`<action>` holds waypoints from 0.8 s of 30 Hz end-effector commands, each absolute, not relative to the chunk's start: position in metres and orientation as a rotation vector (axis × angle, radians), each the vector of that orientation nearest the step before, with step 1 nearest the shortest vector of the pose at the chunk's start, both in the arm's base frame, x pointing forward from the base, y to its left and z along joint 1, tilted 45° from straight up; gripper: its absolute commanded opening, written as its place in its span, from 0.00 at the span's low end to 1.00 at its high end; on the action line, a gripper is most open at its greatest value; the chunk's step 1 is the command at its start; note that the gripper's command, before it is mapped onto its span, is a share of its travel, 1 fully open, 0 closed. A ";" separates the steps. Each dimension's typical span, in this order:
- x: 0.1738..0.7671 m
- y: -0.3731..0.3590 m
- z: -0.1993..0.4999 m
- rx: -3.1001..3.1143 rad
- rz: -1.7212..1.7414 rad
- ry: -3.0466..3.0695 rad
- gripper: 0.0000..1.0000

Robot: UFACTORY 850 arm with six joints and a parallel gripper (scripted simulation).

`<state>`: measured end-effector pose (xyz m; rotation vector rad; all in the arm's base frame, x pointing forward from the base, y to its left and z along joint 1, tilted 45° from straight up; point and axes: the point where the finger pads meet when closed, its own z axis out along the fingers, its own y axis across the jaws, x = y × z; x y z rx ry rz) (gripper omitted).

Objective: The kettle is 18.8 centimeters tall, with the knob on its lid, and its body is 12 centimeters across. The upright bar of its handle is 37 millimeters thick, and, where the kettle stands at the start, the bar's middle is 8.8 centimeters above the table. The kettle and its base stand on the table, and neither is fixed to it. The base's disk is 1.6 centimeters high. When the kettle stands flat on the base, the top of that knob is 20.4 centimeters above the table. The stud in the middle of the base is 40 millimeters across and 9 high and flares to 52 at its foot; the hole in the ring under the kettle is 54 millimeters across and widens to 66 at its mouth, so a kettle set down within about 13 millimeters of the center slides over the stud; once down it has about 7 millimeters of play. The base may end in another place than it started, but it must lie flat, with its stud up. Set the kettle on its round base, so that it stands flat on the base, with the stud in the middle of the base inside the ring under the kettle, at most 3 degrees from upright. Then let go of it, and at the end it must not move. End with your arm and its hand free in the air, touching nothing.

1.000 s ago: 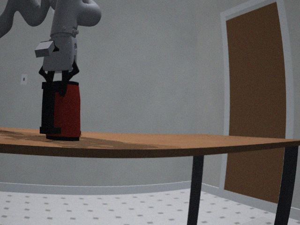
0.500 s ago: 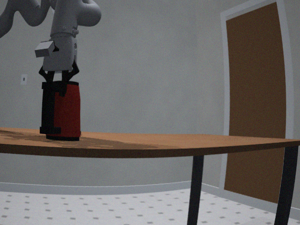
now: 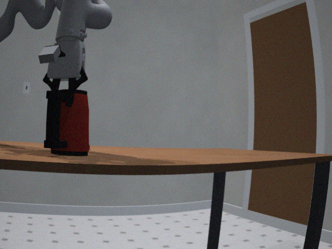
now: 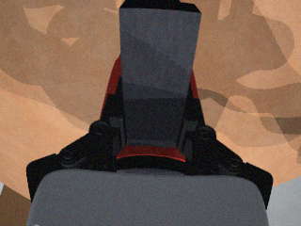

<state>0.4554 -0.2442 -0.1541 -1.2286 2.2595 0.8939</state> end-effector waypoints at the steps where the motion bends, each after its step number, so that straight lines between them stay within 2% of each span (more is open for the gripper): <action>1: 0.456 -0.245 -0.154 -1.229 0.891 2.260 0.00; 24: 0.455 -0.253 -0.146 -1.229 0.891 2.260 0.00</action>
